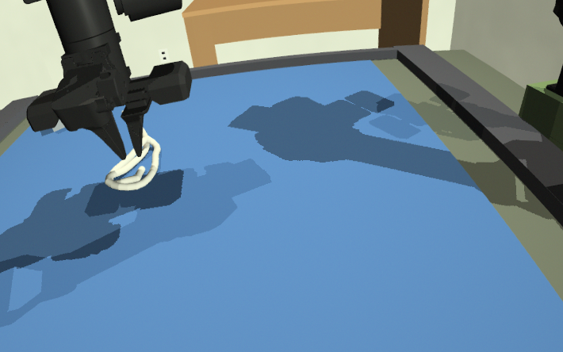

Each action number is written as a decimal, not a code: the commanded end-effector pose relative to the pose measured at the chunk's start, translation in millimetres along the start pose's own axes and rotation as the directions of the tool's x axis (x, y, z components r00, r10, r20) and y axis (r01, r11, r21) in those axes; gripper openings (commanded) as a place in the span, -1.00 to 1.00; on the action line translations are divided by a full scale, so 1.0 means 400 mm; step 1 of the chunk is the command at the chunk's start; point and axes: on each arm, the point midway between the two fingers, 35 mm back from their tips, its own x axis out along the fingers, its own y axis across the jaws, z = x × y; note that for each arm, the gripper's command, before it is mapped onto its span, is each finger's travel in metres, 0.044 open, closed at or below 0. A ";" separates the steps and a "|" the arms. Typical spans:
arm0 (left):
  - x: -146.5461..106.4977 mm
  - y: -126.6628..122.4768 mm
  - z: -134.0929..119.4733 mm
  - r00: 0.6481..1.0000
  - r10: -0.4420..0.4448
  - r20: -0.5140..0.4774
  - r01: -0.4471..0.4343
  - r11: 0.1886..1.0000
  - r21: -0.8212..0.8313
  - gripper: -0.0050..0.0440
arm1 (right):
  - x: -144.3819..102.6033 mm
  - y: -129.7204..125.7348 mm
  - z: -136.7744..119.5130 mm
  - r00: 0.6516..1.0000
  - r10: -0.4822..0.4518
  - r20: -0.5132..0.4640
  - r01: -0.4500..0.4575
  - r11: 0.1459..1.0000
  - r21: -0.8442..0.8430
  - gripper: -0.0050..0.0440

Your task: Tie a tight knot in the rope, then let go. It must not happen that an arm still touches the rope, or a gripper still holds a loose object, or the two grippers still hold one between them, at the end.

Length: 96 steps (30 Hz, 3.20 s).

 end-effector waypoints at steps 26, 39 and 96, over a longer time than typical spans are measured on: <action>0.032 0.011 -0.001 1.000 0.018 -0.002 -0.018 1.000 -0.003 -0.45 | -0.019 -0.002 -0.002 1.000 0.009 0.022 -0.009 1.000 -0.002 -0.45; 0.057 0.011 -0.001 1.000 0.018 -0.002 -0.018 1.000 -0.003 -0.45 | -0.019 -0.002 -0.002 1.000 0.009 0.022 -0.009 1.000 -0.002 -0.45; -0.038 -0.001 0.003 0.982 0.181 -0.057 -0.181 0.983 0.007 -0.71 | -0.019 -0.002 -0.002 1.000 0.009 0.022 -0.009 1.000 -0.002 -0.45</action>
